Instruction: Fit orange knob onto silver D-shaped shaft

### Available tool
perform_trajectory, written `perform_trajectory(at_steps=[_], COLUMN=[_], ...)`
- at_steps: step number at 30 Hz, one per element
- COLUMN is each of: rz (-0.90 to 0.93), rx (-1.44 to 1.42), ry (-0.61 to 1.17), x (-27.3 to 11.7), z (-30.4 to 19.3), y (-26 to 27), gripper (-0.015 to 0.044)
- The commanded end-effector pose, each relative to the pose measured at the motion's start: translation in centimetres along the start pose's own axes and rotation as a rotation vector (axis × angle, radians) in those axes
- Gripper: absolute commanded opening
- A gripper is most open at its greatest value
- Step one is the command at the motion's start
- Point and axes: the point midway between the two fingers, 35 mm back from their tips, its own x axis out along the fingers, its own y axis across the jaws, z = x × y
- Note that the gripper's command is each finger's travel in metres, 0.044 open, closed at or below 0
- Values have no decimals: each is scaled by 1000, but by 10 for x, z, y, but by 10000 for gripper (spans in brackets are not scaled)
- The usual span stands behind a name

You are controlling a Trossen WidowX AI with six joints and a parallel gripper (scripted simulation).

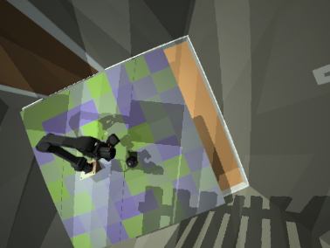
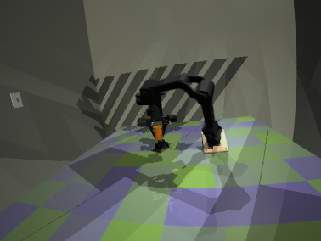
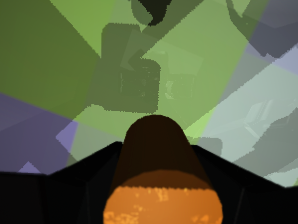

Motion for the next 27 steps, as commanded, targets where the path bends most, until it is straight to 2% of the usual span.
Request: perform_trajectory(at_steps=[1, 21, 27], rz=[-17, -39, -41], rx=[-1, -39, -42], ry=[-2, 6, 8], x=[18, 113, 120], z=[2, 7, 7], y=[1, 4, 3], gripper=[0, 0, 0])
